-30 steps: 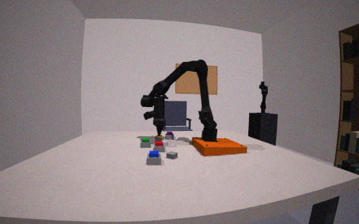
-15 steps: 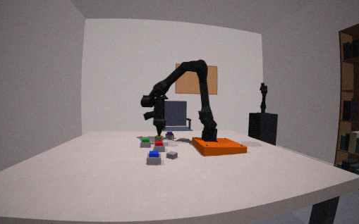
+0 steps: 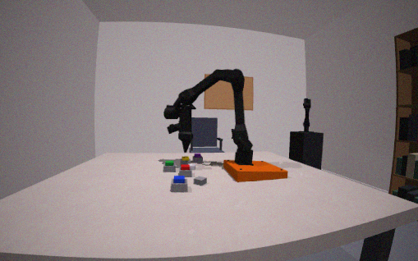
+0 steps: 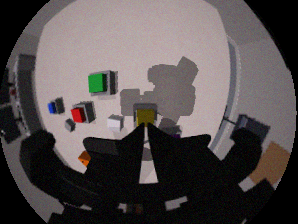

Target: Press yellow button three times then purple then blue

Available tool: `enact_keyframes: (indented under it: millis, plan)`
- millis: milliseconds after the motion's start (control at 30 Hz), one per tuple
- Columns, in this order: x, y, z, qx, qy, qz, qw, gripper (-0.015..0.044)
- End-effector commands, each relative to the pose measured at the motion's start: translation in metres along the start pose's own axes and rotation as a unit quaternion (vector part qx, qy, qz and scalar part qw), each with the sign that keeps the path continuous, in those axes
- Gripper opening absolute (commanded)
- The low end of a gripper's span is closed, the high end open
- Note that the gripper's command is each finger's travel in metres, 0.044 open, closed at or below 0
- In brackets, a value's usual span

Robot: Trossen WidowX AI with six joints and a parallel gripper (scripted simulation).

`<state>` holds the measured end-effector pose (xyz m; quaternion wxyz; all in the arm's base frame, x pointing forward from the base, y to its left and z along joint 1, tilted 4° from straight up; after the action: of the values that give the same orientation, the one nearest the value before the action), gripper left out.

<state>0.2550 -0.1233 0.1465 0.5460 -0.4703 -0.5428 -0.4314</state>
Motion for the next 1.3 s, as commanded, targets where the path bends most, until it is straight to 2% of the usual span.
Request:
enact_keyframes:
  millis: [0, 567, 1267]
  plan:
    - [-0.004, 0.000, 0.000, 0.000, -0.001, 0.002, 1.000, 0.0020]
    - [-0.031, -0.001, 0.000, 0.000, -0.001, 0.002, 1.000, 0.0020]
    - [-0.031, -0.001, 0.000, 0.000, -0.001, 0.002, 1.000, 0.0020]
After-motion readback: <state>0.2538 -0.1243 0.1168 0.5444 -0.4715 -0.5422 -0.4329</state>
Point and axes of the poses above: the point midway between the two fingers, 35 mm back from their tips, its own x axis back along the fingers, its own z axis across the jaws, y = z × x, the point moved 9 cm from there along x, back along the fingers, and after that the axes turned 9 degrees about x, right-handed, at the moved point
